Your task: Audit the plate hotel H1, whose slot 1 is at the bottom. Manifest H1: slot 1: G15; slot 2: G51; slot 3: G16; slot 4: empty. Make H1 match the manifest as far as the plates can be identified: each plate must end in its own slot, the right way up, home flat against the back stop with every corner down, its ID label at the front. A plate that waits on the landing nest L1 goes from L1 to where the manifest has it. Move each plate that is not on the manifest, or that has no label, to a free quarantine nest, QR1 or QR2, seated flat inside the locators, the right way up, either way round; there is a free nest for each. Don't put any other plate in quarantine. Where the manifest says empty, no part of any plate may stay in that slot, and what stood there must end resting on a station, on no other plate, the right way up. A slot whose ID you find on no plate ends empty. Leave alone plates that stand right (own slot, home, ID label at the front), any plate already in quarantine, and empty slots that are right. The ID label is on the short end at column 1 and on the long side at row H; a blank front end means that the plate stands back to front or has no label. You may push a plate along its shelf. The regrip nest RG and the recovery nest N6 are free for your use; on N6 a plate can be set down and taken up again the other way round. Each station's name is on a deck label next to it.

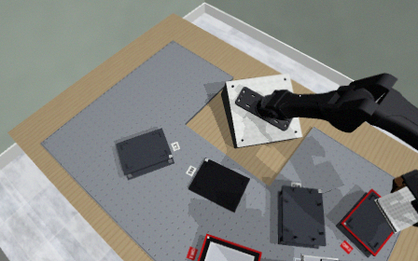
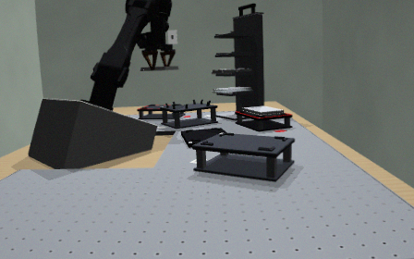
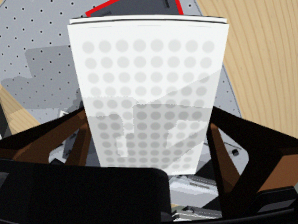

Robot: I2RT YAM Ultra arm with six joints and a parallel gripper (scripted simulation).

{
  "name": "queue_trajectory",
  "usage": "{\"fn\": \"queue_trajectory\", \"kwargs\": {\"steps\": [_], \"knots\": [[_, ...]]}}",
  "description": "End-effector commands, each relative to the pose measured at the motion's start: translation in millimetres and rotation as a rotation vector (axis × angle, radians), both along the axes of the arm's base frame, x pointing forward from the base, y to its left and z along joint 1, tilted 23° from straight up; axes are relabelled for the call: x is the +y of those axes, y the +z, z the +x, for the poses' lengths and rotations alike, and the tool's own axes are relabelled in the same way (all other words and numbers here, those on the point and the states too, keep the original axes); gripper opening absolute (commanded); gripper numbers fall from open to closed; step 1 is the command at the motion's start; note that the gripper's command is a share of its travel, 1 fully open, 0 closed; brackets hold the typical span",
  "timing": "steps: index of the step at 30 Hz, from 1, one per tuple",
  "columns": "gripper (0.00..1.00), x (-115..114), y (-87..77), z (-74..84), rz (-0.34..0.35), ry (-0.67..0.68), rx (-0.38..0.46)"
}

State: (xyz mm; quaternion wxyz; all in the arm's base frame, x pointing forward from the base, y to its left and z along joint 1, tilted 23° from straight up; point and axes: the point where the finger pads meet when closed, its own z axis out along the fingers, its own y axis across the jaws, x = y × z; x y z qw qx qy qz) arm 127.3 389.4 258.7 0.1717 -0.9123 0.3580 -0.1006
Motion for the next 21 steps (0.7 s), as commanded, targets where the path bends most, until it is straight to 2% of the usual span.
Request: {"fn": "queue_trajectory", "kwargs": {"steps": [1, 2, 3, 17, 21], "knots": [[0.86, 1.0, 1.5, -0.7, -0.057, 0.209, -0.058], [0.86, 1.0, 1.5, -0.7, -0.057, 0.209, -0.058], [0.86, 1.8, -0.9, 0.1, -0.1, 0.332, -0.092], [0.86, 14.9, -34.0, 11.9, -0.1, 0.332, -0.093], [0.86, 16.5, -38.7, 13.7, -0.1, 0.332, -0.093]]}}
